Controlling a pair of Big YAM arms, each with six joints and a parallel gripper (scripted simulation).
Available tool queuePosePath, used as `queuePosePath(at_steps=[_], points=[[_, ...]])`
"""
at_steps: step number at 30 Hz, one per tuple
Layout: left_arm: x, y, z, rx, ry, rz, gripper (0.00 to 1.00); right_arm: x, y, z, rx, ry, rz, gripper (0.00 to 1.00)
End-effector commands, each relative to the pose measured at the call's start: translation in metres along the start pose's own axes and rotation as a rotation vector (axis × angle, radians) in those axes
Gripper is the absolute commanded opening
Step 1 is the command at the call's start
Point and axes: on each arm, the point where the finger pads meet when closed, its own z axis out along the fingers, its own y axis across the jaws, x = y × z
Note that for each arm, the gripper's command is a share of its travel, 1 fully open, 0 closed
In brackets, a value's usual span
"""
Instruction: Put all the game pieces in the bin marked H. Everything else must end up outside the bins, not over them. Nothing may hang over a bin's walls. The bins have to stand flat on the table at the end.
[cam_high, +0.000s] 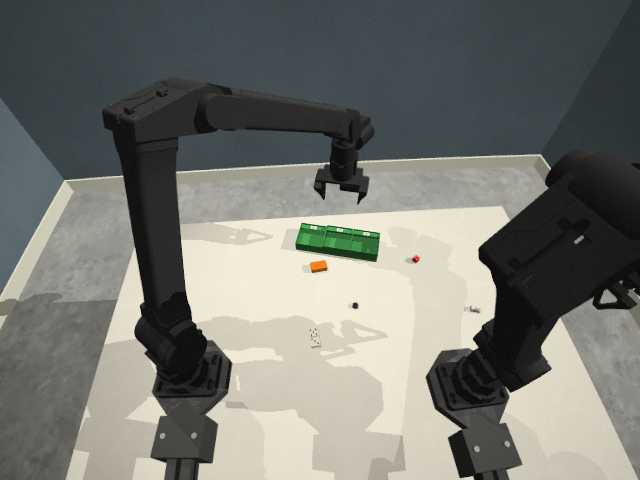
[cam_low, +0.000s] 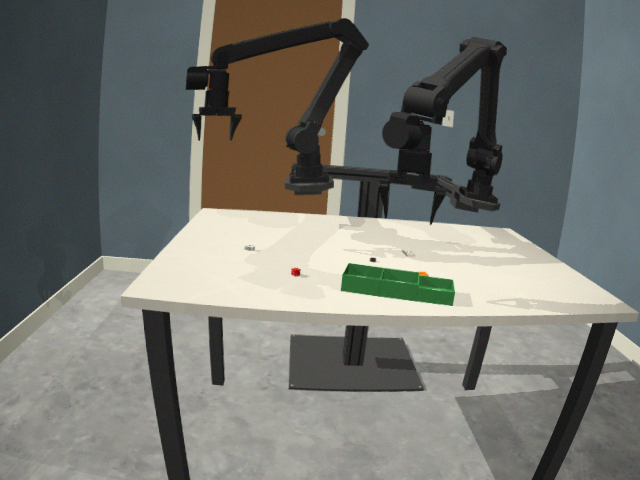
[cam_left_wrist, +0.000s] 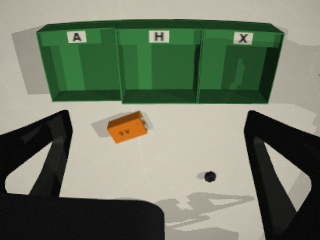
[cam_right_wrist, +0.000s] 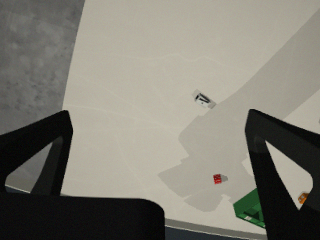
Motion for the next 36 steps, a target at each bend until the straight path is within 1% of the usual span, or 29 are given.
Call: queuePosePath(at_steps=[1, 4, 5, 7, 8, 9, 14, 15, 16, 17, 20, 26, 29, 31, 36], points=[[-0.020, -0.015, -0.053, 0.028, -0.052, -0.008, 1.00, -0.002, -0.005, -0.005, -0.002, 0.000, 0.019, 1.00], [-0.019, -0.015, -0.079, 0.028, -0.053, -0.008, 1.00, -0.002, -0.005, -0.005, -0.002, 0.000, 0.019, 1.00], [-0.019, -0.015, -0.080, 0.028, -0.053, -0.008, 1.00, -0.002, -0.005, -0.005, -0.002, 0.000, 0.019, 1.00], [-0.017, -0.012, -0.054, 0.008, -0.012, -0.011, 1.00, -0.002, -0.005, -0.005, -0.002, 0.000, 0.019, 1.00], [-0.018, -0.010, -0.054, 0.008, -0.012, -0.014, 1.00, -0.002, -0.005, -0.005, -0.002, 0.000, 0.019, 1.00], [0.003, -0.002, -0.035, -0.015, 0.037, -0.009, 1.00, -0.002, -0.005, -0.005, -0.002, 0.000, 0.019, 1.00], [0.002, -0.003, -0.033, -0.012, 0.030, -0.009, 1.00, -0.002, -0.005, -0.005, -0.002, 0.000, 0.019, 1.00], [-0.012, -0.006, -0.055, 0.010, -0.018, -0.005, 1.00, -0.002, -0.005, -0.005, -0.002, 0.000, 0.019, 1.00], [-0.018, -0.006, -0.072, 0.025, -0.047, -0.019, 1.00, -0.002, -0.005, -0.005, -0.002, 0.000, 0.019, 1.00], [0.004, -0.010, -0.055, 0.015, -0.024, -0.054, 0.39, -0.002, -0.005, -0.005, -0.002, 0.000, 0.019, 1.00], [0.027, -0.009, -0.045, 0.016, -0.022, -0.204, 0.39, -0.002, -0.005, -0.005, -0.002, 0.000, 0.019, 1.00], [0.073, -0.007, -0.024, 0.014, -0.018, -0.363, 0.39, -0.002, -0.005, -0.005, -0.002, 0.000, 0.019, 1.00], [0.097, -0.006, -0.014, 0.015, -0.019, -0.371, 0.39, -0.002, -0.005, -0.005, -0.002, 0.000, 0.019, 1.00], [0.097, -0.006, -0.014, 0.015, -0.019, -0.371, 0.39, -0.002, -0.005, -0.005, -0.002, 0.000, 0.019, 1.00], [0.135, -0.005, 0.004, 0.015, -0.017, -0.371, 0.39, -0.002, -0.005, -0.005, -0.002, 0.000, 0.019, 1.00]])
